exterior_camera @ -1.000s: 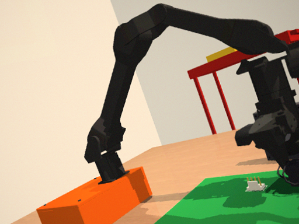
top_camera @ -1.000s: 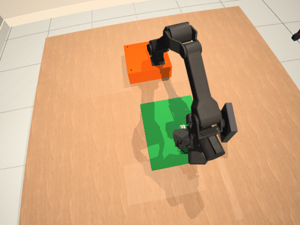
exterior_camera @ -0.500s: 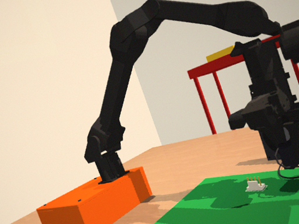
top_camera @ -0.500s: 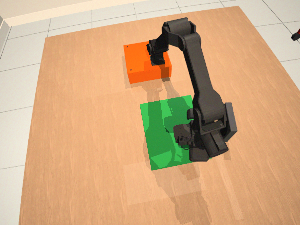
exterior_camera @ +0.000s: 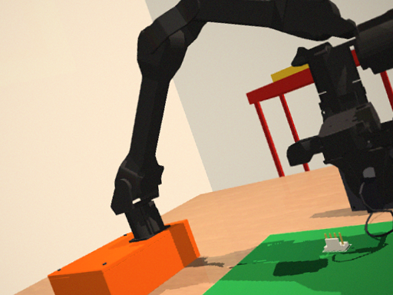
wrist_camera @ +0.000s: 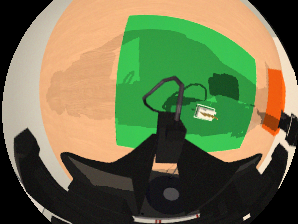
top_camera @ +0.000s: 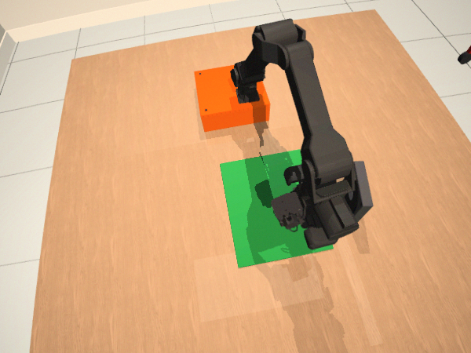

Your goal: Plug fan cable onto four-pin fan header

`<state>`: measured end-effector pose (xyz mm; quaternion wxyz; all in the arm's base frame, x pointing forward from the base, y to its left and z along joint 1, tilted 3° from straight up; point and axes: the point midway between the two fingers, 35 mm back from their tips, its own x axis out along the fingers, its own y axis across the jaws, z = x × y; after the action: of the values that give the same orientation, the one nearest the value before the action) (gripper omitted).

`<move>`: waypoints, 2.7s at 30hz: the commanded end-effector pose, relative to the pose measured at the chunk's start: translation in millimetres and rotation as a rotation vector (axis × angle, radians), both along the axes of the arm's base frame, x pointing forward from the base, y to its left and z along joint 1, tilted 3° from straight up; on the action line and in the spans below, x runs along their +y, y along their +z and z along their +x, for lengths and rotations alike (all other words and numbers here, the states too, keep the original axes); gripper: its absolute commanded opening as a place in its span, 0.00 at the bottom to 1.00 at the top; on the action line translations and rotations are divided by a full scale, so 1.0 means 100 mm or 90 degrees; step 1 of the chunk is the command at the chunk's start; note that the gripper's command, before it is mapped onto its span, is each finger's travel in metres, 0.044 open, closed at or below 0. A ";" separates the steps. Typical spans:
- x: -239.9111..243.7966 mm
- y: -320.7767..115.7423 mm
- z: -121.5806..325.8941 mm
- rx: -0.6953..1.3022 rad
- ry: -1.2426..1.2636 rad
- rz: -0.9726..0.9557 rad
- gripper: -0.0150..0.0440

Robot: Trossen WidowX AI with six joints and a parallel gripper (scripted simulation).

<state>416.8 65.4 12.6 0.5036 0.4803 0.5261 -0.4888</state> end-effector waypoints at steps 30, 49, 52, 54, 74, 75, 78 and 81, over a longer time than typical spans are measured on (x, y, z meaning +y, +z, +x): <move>-0.14 0.01 -0.54 -0.007 0.731 0.021 0.25; -0.17 0.00 -0.74 -0.009 0.925 0.028 0.25; -0.17 0.01 -0.76 -0.009 0.927 0.028 0.25; -0.17 0.01 -0.76 -0.009 0.927 0.028 0.25; -0.17 -0.21 -0.79 -0.008 0.920 0.028 0.25; -0.17 -0.21 -0.79 -0.008 0.920 0.028 0.25; -0.17 -0.21 -0.79 -0.008 0.920 0.028 0.25; -0.17 -0.21 -0.79 -0.008 0.920 0.028 0.25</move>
<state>337.7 48.6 -7.4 0.6941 0.0250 0.7192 -0.0173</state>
